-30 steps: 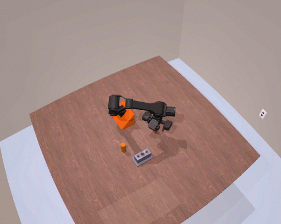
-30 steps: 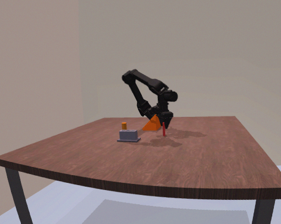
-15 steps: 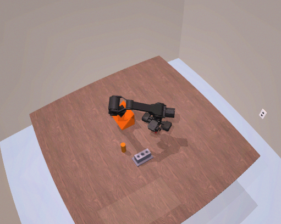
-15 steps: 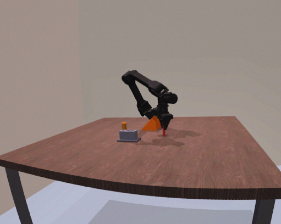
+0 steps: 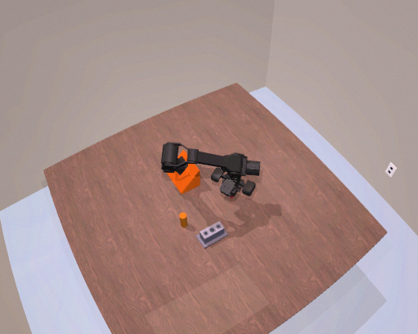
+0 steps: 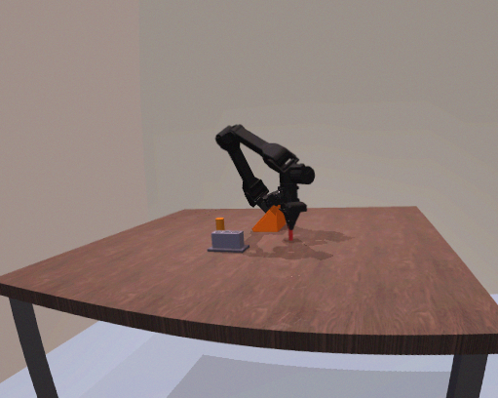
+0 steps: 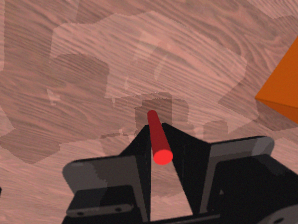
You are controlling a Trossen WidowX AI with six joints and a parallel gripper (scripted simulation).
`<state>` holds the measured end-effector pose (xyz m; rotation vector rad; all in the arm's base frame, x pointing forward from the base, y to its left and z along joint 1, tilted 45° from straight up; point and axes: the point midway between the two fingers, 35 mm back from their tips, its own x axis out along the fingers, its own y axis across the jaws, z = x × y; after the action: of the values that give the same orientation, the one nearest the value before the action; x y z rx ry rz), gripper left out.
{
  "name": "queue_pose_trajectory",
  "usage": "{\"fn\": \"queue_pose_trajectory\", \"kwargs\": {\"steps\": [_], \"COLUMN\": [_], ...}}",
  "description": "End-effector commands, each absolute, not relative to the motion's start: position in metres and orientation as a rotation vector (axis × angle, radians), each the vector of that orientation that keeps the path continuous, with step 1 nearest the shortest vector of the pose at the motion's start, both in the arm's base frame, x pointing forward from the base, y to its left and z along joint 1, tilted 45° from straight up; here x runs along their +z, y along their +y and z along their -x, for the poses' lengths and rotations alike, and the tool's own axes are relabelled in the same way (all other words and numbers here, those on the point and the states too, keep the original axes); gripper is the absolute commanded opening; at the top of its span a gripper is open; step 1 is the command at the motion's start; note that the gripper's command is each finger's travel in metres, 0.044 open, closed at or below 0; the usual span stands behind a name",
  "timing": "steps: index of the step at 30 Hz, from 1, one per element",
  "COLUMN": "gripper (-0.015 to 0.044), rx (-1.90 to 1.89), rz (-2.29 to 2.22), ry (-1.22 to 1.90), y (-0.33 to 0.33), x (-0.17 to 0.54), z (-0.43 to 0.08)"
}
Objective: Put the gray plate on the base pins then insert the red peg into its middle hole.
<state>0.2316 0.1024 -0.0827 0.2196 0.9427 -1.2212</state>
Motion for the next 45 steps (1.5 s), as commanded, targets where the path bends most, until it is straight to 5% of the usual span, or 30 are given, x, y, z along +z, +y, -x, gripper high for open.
{"fn": "queue_pose_trajectory", "kwargs": {"steps": [1, 27, 45], "gripper": [0.0, 0.0, 0.0], "rx": [-1.219, -1.217, -1.212], "rz": [-0.215, -0.217, -0.229], "ry": [0.943, 0.946, 0.955], "y": [0.103, 0.16, 0.135], "x": [-0.082, -0.03, -0.011], "z": [-0.232, -0.235, -0.268]}}
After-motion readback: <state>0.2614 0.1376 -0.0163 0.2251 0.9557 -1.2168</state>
